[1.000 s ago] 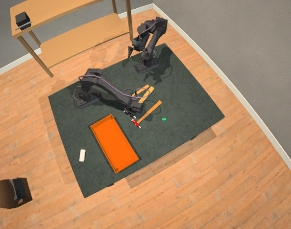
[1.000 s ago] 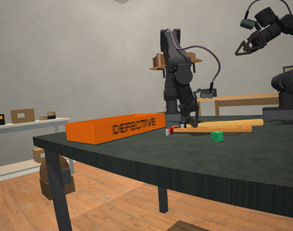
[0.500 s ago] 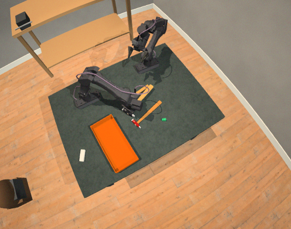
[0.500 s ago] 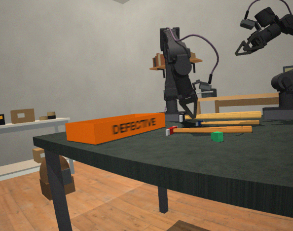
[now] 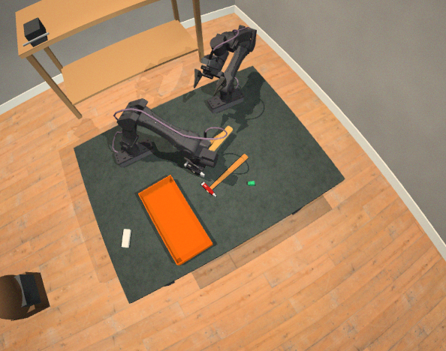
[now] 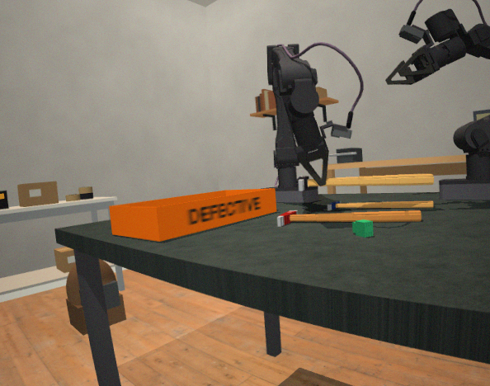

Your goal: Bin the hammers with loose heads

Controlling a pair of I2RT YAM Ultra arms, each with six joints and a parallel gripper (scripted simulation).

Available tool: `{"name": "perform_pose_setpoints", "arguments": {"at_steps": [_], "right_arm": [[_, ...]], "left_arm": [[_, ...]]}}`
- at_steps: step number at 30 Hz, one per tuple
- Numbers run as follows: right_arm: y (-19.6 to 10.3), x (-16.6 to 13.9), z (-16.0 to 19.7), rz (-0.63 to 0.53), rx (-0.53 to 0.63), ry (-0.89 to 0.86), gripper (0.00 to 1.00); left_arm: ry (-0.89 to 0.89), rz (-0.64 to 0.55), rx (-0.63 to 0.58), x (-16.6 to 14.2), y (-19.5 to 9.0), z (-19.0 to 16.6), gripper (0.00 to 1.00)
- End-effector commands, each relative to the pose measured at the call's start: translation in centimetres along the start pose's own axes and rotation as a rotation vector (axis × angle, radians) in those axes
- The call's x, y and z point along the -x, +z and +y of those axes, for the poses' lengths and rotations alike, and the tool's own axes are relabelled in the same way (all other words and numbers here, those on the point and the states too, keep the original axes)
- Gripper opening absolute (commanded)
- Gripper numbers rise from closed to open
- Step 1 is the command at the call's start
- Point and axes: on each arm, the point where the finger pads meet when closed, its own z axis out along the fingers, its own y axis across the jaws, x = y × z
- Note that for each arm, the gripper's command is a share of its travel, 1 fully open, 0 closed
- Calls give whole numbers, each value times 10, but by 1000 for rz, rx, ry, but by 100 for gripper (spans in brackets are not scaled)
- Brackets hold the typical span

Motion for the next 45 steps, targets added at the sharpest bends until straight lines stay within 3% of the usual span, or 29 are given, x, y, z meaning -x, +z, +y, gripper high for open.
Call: {"name": "perform_pose_setpoints", "arguments": {"at_steps": [1, 5, 9, 11, 13, 20, 25, 35, 45], "right_arm": [[-38, -1, -4, -44, -58, -58, 15], [-47, -43, 11, -43, -51, -79, 15], [-56, -84, 24, -43, -50, -79, 15], [-56, -84, 24, -43, -50, -79, 15], [-60, -104, 30, -35, -49, -75, 15], [-76, -168, 45, -34, -64, -54, 15], [-82, -196, 53, -34, -67, -36, 15], [-87, -223, 55, -9, -88, -10, 15], [-88, -223, 49, 14, -122, 102, 15]], "left_arm": [[-7, -139, -10, 45, 36, -5, 100], [-12, -247, -15, 71, 75, -8, 100], [-14, -305, -17, 79, 110, -9, 100], [-14, -305, -17, 79, 110, -9, 100], [-13, -273, -14, 66, 140, -8, 100], [-12, -227, -8, 28, 198, -7, 100], [-11, -179, -4, 9, 212, -6, 100], [-11, -177, -4, 9, 213, -6, 100], [-11, -177, -4, 9, 213, -6, 100]]}}
